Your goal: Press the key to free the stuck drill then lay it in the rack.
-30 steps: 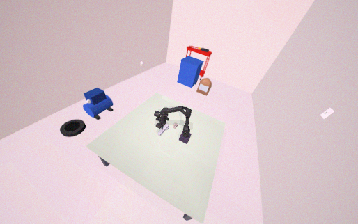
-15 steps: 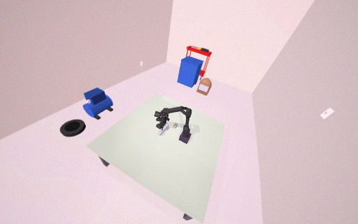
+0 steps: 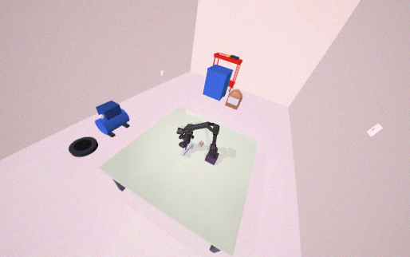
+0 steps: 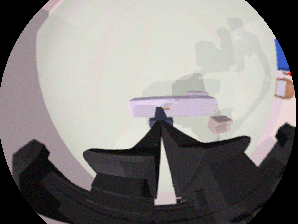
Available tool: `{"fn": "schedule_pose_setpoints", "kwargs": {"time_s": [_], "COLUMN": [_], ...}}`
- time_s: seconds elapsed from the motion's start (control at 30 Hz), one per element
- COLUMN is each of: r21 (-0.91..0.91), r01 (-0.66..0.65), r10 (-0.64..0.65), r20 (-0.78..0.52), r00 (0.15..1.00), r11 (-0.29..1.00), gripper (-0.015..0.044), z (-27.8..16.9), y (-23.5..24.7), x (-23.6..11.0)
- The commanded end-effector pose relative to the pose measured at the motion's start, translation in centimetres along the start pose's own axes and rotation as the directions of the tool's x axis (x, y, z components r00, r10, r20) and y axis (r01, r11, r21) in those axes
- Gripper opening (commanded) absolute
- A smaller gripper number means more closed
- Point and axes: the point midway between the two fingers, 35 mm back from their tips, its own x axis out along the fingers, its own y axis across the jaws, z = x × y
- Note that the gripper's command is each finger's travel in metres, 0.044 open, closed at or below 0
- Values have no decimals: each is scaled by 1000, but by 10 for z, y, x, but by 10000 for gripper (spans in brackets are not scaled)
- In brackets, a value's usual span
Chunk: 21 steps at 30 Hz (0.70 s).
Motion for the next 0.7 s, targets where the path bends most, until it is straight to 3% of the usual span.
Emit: {"fn": "schedule_pose_setpoints", "kwargs": {"time_s": [0.0, 0.67], "r21": [4, 4], "r01": [7, 7], "r10": [-7, -7], "r20": [-7, -7], "r00": [1000, 1000], "r11": [1000, 1000], "gripper": [0, 0], "z": [0, -1], "y": [0, -1], "x": [5, 13]}}
